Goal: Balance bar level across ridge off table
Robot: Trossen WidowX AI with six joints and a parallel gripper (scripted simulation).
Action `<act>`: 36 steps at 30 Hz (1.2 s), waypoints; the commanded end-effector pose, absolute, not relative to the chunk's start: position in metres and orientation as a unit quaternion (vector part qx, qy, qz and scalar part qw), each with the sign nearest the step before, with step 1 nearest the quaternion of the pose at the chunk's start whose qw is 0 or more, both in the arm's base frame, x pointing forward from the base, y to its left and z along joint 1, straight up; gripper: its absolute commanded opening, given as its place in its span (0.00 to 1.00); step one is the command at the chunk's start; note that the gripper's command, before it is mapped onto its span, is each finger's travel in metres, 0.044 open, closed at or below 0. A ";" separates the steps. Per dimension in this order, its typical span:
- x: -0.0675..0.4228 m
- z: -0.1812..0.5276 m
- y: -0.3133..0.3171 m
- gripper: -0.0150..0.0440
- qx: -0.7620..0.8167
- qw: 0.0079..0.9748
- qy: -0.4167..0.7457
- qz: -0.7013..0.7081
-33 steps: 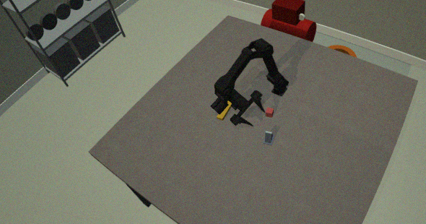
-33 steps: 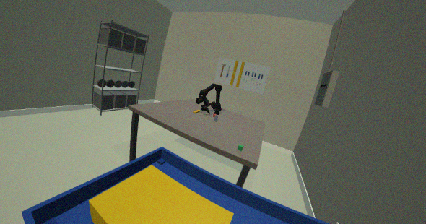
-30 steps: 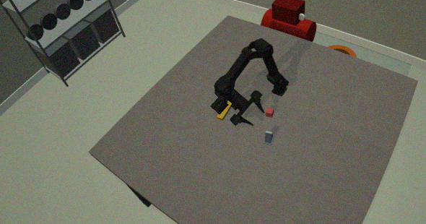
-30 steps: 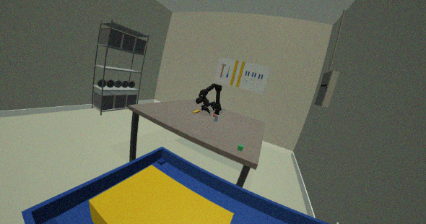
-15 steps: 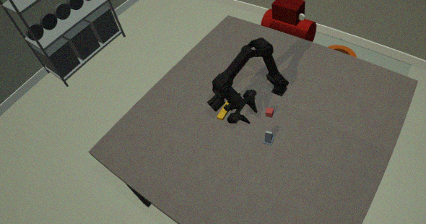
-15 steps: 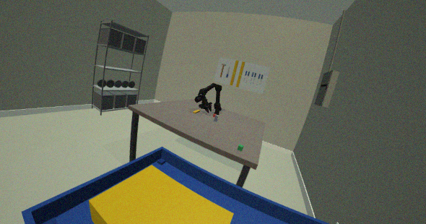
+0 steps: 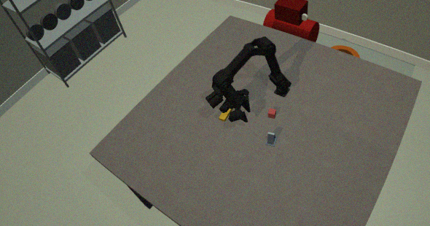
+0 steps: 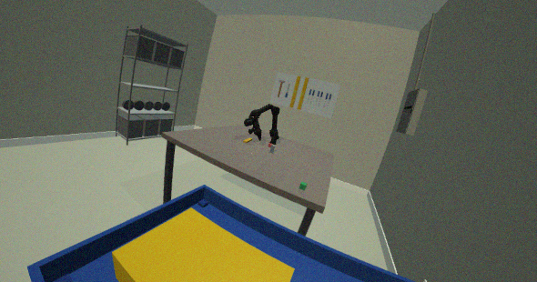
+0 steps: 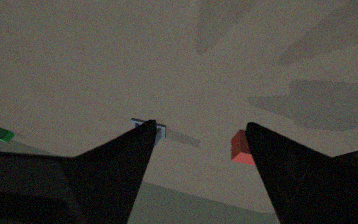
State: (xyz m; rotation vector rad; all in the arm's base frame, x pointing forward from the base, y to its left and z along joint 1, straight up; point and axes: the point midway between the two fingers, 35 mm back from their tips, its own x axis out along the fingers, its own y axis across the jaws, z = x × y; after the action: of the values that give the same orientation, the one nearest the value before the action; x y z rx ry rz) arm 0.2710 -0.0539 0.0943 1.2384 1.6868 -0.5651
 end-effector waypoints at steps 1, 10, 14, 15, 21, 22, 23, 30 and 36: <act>0.273 0.098 -0.065 0.79 0.465 0.518 0.689 -0.202; 0.274 0.099 -0.088 0.79 0.368 0.598 0.697 -0.144; 0.274 0.101 -0.098 0.79 0.320 0.628 0.699 -0.119; 0.274 0.101 -0.101 0.79 0.308 0.635 0.700 -0.113; 0.273 0.104 -0.116 0.79 0.233 0.670 0.701 -0.077; 0.273 0.104 -0.119 0.79 0.220 0.675 0.701 -0.072; 0.273 0.105 -0.121 0.79 0.207 0.679 0.701 -0.066; 0.272 0.109 -0.140 0.79 0.114 0.704 0.701 -0.026; 0.271 0.114 -0.155 0.79 0.033 0.714 0.699 0.006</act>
State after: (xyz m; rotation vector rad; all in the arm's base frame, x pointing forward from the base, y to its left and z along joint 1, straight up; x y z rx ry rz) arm 0.2708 -0.1459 0.1076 0.1744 1.5667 -0.0171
